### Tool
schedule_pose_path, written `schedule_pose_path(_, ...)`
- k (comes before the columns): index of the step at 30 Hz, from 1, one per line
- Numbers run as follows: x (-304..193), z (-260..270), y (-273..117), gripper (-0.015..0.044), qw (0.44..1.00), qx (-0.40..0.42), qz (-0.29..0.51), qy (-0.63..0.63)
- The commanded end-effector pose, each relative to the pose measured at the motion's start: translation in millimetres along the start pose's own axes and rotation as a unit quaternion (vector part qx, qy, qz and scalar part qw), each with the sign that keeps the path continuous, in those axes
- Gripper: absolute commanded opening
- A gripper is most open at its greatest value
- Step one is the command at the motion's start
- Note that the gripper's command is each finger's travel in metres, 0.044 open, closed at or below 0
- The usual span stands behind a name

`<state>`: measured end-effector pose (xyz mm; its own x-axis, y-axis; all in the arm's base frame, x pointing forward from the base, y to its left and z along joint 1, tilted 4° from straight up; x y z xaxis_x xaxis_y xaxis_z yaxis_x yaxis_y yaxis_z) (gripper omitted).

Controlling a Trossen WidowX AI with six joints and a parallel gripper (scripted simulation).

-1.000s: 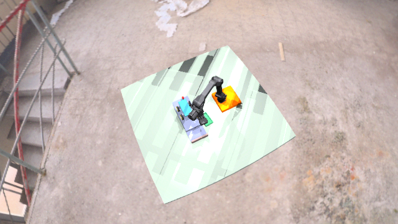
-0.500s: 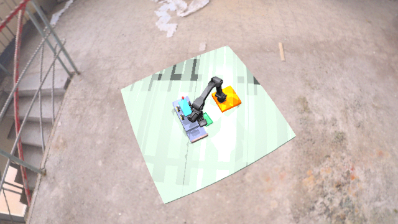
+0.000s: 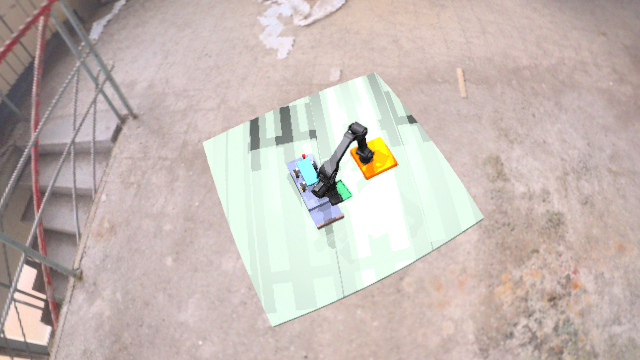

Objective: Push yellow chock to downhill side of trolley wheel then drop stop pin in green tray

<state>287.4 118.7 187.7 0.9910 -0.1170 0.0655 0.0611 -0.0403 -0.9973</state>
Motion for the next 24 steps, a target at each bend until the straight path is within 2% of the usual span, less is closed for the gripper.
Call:
schedule_pose_path(1, 0, -1, 10, 0.0, 1.0, -0.005, 0.003, -0.003)
schedule_pose_path(24, 1, -22, 10, 0.0, 1.0, -0.006, 0.003, -0.003)
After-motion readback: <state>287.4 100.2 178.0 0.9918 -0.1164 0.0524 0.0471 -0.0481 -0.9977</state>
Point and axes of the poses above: the point midway between the two fingers, 35 mm back from their tips, its own y axis out along the fingers, its own z axis across the jaws, x = y × z, the point moved 7 cm from there along -y, back along the fingers, and after that the axes turned 2 degrees about y, right-handed, at the moved point
